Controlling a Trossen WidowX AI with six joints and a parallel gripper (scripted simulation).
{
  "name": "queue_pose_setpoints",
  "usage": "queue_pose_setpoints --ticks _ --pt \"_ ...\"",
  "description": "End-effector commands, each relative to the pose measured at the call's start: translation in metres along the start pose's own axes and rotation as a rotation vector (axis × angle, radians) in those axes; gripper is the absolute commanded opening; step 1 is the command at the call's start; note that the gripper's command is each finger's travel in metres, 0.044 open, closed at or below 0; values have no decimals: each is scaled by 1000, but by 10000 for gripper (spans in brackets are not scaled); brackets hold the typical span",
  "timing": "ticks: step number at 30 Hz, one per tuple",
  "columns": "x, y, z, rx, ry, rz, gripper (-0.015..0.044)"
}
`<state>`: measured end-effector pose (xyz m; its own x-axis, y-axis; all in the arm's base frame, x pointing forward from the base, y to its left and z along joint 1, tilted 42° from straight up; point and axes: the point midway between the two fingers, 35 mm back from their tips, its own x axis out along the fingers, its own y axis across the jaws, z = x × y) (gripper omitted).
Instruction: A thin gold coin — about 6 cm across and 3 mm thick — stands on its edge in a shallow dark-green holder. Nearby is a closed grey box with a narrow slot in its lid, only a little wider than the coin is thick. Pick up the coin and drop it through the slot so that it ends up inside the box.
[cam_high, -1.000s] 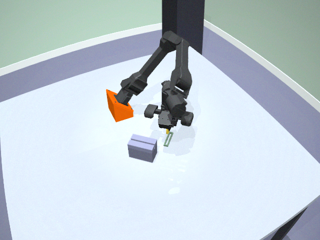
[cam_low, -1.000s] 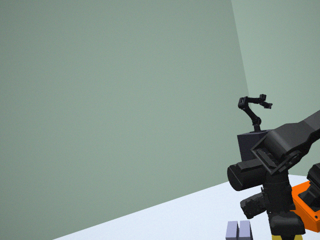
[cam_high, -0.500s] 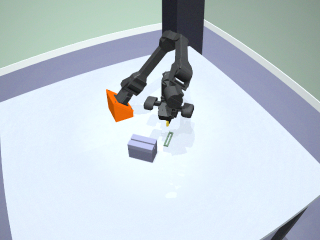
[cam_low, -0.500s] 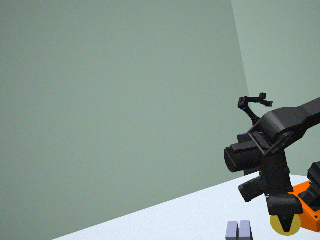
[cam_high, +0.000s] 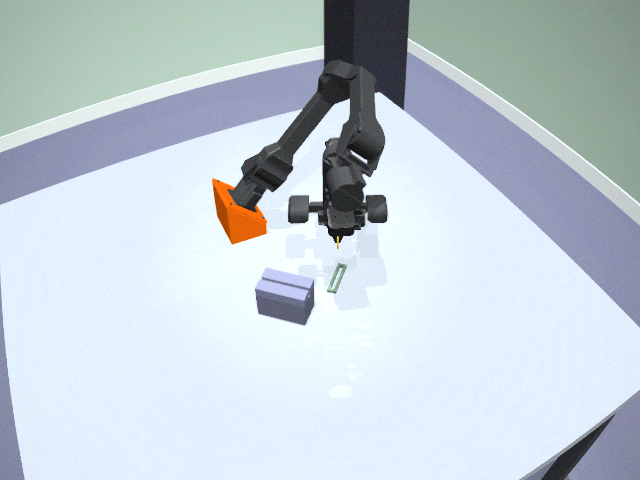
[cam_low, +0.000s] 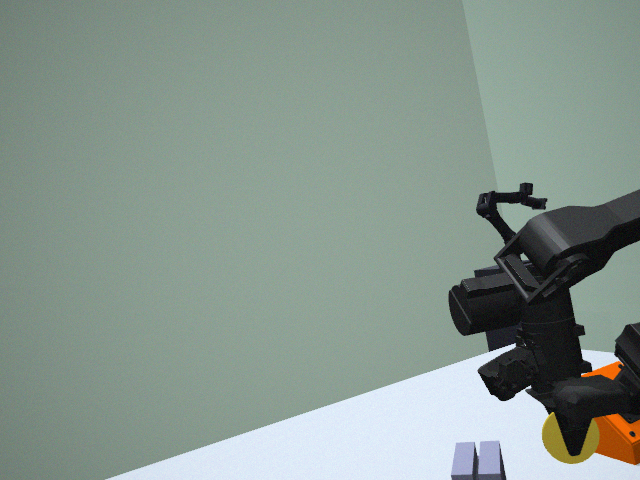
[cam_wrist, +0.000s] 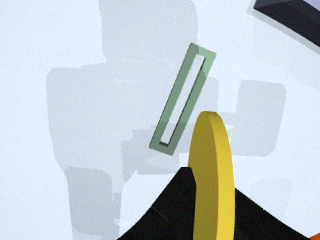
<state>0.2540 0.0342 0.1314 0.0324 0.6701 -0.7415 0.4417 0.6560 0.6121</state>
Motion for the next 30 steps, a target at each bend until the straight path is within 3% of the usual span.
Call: queue_pose_setpoints --ticks 1,30 --pt "-1 -1 -1 -122 0 -6 0" --pt "-1 -5 -7 -1107 3 -6 0"
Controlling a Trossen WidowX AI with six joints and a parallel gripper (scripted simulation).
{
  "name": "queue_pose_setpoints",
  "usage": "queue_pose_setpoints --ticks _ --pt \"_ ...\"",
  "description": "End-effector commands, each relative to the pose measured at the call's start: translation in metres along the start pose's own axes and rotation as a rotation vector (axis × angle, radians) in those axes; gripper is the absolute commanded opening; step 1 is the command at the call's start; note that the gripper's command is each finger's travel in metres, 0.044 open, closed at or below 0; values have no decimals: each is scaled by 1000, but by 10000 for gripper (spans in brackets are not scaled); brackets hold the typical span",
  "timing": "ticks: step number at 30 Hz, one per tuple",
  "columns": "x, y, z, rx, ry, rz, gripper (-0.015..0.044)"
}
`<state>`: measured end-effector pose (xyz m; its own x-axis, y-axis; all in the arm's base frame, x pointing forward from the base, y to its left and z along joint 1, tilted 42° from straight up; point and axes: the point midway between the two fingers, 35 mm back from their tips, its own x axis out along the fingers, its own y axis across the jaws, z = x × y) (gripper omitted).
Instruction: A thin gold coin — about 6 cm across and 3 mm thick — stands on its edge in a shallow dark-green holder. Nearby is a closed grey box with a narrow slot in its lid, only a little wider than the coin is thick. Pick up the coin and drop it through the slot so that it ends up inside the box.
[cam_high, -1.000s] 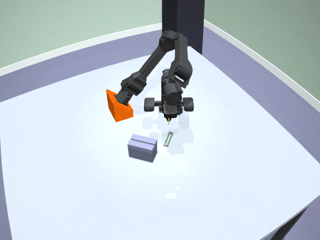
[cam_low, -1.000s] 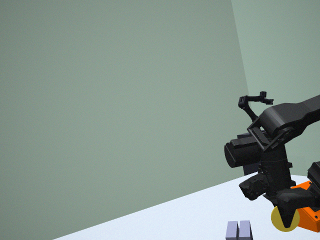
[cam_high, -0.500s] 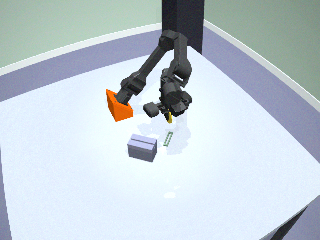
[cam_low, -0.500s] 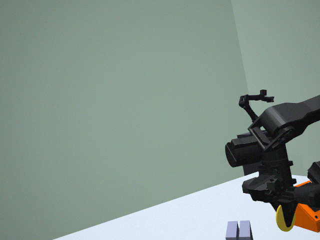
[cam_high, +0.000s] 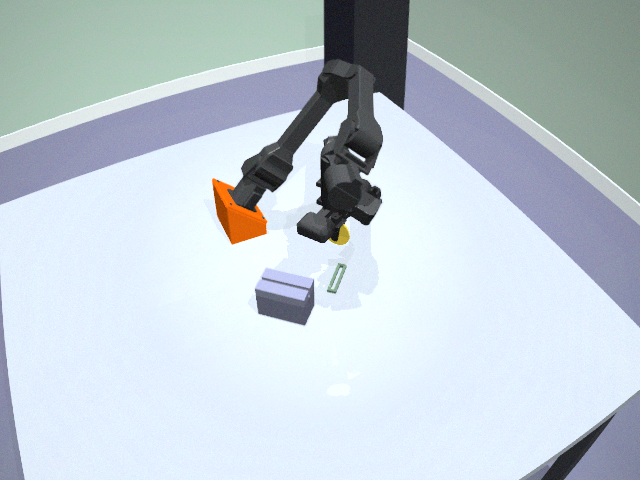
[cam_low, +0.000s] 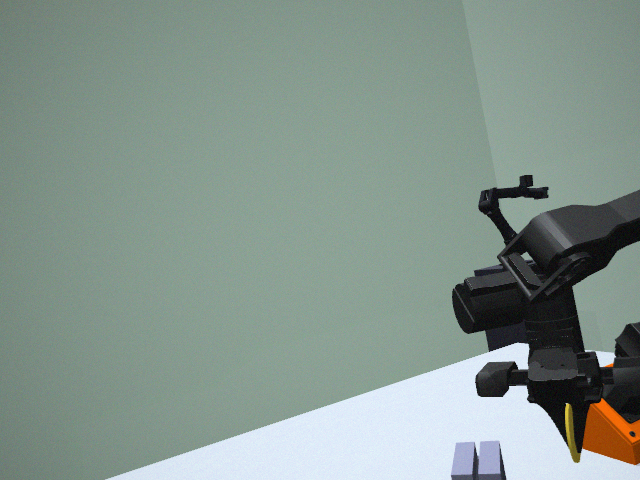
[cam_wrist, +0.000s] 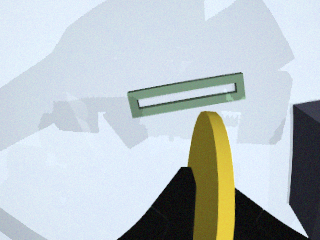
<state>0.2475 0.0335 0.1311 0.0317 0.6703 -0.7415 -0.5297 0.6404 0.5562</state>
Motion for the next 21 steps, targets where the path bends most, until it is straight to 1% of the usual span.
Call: queue_pose_setpoints --ticks 1,5,11,21 --pt "0 1 -2 -125 5 -4 0" --pt "-1 1 -2 -237 5 -4 0" --pt "-1 -1 -3 -243 5 -4 0" --pt "-2 -25 -3 -243 8 -8 0"
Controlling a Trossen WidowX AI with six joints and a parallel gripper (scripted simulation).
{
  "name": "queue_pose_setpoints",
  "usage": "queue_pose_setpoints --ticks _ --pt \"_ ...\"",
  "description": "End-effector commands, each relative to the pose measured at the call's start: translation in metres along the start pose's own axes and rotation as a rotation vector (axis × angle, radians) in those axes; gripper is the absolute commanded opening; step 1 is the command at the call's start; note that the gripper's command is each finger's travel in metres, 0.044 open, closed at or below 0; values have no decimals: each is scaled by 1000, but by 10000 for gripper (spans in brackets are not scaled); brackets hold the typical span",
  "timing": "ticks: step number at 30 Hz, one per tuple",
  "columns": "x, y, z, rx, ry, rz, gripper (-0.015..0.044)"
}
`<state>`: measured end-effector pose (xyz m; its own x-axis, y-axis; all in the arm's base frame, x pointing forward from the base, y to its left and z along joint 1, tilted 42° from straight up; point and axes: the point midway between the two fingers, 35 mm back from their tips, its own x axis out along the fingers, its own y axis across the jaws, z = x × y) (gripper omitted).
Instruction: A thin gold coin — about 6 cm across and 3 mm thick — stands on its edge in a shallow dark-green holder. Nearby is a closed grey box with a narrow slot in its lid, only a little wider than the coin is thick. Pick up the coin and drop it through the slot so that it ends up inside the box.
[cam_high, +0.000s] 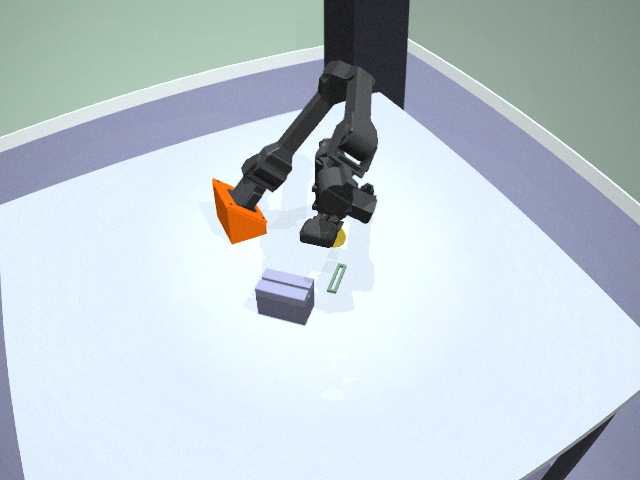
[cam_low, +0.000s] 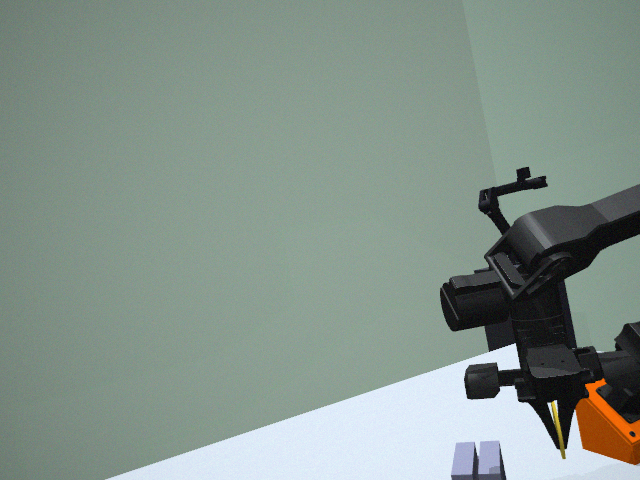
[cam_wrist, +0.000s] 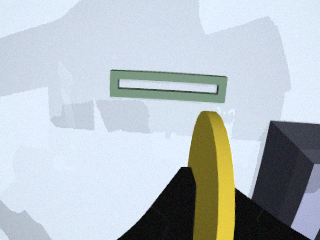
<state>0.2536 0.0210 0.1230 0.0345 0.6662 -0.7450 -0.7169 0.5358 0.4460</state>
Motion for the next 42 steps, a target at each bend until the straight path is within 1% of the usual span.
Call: queue_pose_setpoints --ticks 1,42 --pt "0 -11 -4 -1 7 -2 0" --pt "1 -102 -56 -2 7 -3 0"
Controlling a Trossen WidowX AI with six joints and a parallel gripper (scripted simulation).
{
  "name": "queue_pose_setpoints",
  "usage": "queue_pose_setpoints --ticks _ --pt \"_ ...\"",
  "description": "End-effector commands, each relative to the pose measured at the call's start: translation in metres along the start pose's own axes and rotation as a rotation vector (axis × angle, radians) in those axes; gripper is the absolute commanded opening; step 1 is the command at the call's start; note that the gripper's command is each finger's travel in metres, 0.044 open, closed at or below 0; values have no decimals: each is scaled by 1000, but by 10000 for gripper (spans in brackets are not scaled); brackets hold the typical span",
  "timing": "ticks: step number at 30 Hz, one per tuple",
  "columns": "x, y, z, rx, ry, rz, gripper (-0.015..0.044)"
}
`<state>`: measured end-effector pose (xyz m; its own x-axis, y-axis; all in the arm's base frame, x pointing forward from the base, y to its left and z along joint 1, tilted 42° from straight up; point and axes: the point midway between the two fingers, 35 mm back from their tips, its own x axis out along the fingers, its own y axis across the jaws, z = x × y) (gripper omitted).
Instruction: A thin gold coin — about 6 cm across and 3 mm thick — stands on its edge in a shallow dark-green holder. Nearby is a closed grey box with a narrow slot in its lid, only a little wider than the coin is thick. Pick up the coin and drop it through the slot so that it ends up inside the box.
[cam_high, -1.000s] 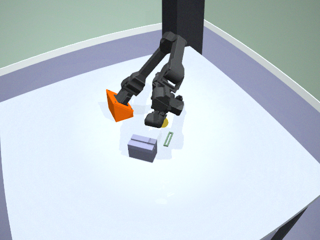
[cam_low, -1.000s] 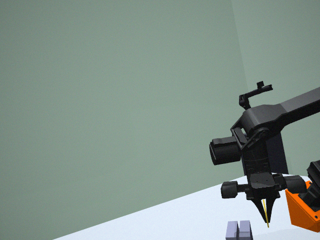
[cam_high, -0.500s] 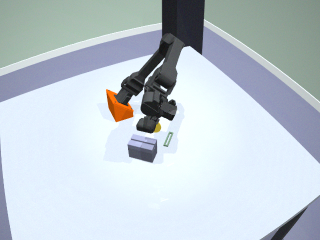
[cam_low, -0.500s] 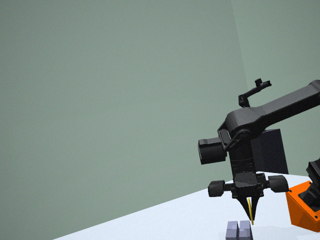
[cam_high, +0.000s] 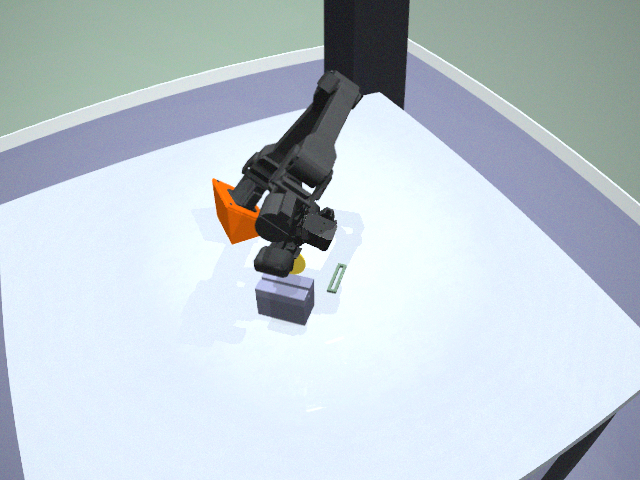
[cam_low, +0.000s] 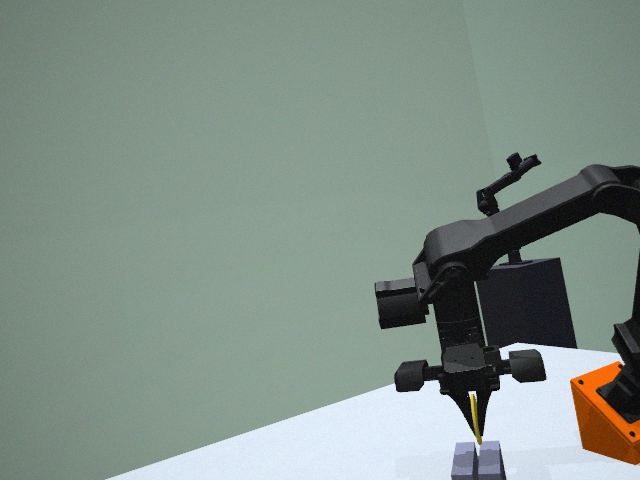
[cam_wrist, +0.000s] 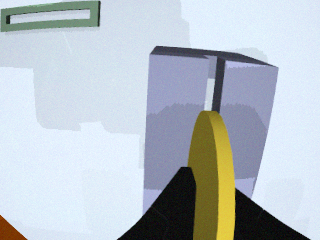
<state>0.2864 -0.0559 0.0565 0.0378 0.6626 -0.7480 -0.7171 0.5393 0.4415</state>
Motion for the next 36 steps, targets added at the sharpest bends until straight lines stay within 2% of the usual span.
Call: queue_pose_setpoints --ticks 1,36 --pt "2 -9 -8 -2 5 3 0" --pt "2 -9 -9 -2 -4 -1 0"
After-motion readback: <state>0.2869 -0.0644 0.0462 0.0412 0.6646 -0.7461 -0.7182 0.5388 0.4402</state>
